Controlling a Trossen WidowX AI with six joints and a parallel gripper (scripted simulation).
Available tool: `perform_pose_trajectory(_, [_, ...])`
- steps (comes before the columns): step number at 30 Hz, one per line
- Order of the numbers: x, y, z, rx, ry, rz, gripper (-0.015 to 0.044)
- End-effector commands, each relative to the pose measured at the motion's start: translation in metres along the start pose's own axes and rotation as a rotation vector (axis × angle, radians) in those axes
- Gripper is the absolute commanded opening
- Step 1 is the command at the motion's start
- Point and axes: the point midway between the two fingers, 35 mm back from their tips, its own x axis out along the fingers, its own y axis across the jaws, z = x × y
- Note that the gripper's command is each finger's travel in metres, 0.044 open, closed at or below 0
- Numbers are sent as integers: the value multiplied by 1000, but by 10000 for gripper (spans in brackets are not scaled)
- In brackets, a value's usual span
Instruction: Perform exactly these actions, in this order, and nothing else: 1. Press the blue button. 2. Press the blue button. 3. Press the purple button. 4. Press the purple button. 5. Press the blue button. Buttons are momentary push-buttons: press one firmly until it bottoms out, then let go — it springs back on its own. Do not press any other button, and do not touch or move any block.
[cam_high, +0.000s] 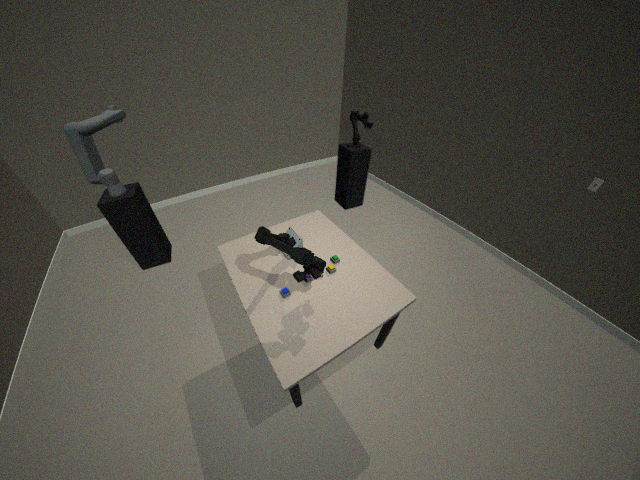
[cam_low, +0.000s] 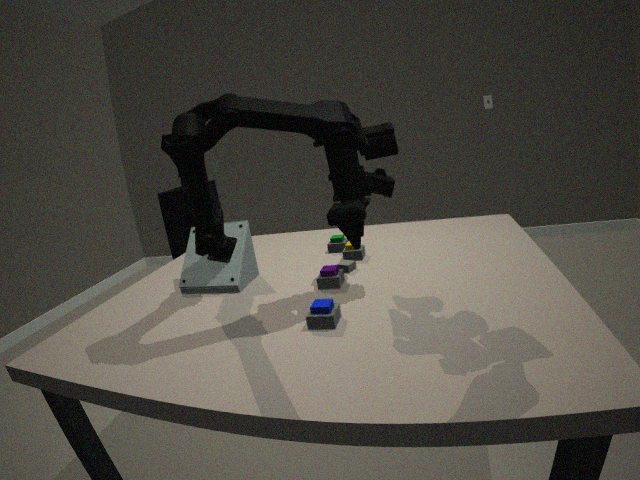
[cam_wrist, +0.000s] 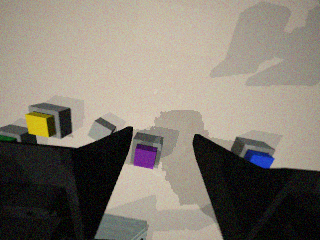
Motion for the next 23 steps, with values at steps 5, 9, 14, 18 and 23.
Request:
perform_pose_trajectory(5, [-16,135,-12,-13,11,24,400])
perform_pose_trajectory(9, [-18,194,-39,1,30,-5,400])
perform_pose_trajectory(14, [-13,257,-85,31,38,-72,400])
perform_pose_trajectory(18, [-12,264,-91,35,37,-82,400])
perform_pose_trajectory(23, [-12,264,-91,35,37,-82,400])
